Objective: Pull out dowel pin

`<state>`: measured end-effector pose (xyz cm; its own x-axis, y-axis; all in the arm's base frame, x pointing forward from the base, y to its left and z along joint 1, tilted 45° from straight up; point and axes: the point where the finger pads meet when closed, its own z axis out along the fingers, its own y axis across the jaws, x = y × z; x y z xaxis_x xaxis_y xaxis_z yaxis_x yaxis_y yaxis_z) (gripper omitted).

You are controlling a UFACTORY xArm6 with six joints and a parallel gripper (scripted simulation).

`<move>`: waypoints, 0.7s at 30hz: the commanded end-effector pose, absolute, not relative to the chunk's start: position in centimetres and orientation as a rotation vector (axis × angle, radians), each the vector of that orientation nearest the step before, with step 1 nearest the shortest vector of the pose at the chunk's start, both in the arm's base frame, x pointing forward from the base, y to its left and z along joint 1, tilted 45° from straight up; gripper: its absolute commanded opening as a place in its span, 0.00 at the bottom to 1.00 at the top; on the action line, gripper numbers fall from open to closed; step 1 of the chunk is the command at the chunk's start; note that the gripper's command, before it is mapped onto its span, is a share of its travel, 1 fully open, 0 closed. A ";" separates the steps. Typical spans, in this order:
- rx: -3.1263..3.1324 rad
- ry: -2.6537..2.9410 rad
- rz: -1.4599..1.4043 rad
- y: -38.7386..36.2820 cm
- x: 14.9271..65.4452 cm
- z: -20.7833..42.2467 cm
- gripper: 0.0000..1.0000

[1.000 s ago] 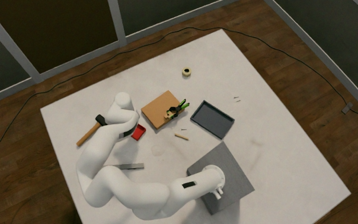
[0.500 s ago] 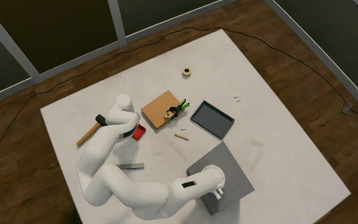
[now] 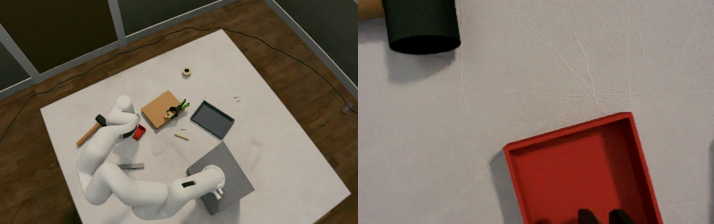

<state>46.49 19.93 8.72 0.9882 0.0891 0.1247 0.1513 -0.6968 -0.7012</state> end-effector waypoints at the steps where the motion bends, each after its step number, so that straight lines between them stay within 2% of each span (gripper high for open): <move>1: -2.346 -0.166 -0.107 20.1 46.6 8.6 0.00; 21: -2.346 -0.166 -0.107 20.8 46.7 7.9 0.00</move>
